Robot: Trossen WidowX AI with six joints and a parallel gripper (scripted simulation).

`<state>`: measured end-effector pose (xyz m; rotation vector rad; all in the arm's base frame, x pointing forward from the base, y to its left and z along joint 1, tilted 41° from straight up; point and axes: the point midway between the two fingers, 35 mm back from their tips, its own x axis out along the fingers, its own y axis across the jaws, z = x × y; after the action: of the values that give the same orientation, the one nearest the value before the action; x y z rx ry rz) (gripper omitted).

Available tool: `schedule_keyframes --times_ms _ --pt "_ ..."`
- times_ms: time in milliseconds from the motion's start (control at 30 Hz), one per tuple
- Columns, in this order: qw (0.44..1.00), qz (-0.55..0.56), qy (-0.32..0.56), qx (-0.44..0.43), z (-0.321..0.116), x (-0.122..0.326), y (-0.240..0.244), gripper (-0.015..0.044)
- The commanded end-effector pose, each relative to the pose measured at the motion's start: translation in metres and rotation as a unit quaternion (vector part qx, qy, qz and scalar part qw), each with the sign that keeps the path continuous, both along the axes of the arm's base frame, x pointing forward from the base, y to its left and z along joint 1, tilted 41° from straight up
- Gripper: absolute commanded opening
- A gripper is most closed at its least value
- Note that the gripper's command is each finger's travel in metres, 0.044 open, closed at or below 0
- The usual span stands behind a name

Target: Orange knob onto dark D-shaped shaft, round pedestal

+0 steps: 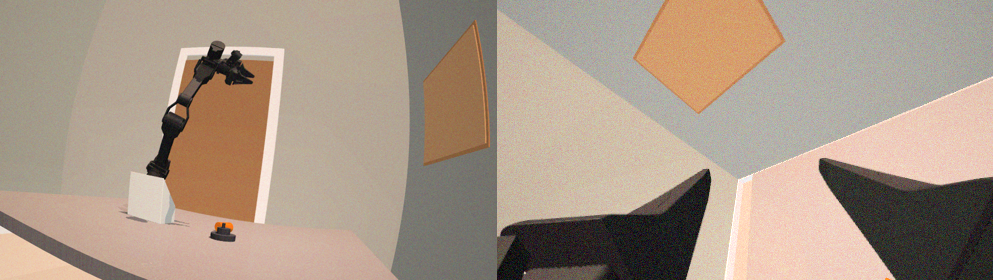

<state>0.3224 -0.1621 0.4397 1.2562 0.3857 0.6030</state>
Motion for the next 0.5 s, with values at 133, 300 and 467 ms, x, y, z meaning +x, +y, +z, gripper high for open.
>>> schedule_keyframes --times_ms 133,300,467 --pt "0.994 -0.067 -0.078 0.033 0.062 -0.061 0.006 0.044" --pt "0.983 -0.097 -0.148 0.05 0.105 -0.115 0.032 0.044" --pt "0.968 -0.099 -0.226 0.051 0.142 -0.175 0.092 0.044"
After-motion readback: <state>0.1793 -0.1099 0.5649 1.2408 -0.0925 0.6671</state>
